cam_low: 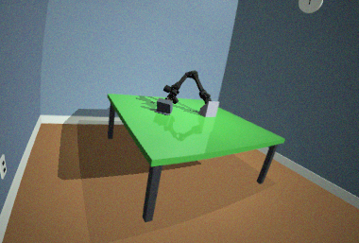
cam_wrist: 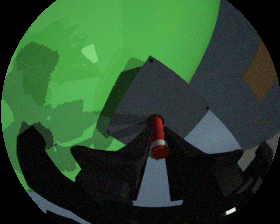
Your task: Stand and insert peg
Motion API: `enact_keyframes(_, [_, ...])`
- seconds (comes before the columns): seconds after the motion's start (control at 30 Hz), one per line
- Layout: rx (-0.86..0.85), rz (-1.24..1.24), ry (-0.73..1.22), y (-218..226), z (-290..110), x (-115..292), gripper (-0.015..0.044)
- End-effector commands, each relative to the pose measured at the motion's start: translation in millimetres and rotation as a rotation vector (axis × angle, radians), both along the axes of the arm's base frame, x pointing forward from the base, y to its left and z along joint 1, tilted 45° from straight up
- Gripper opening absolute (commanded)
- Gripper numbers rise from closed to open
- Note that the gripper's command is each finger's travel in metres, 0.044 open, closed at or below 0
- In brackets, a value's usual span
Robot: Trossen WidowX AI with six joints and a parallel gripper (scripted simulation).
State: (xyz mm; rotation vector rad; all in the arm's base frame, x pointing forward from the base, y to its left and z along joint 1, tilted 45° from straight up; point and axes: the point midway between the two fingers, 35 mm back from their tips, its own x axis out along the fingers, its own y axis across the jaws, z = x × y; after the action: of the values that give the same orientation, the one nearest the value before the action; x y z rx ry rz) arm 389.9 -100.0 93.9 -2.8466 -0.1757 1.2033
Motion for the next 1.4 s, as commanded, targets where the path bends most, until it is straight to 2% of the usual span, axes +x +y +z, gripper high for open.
enact_keyframes(0.0, [0.0, 0.0, 0.0, 0.0, 0.1, -0.1, 0.0])
enact_keyframes(0.2, [0.0, 0.0, 0.0, 0.0, 0.1, -0.1, 0.0])
enact_keyframes(0.77, [0.0, 0.0, 0.0, -0.8, 3.1, -2.4, 0.044])
enact_keyframes(1.37, [-0.002, -0.004, 0.002, -7.0, 25.5, -20.6, 0.044])
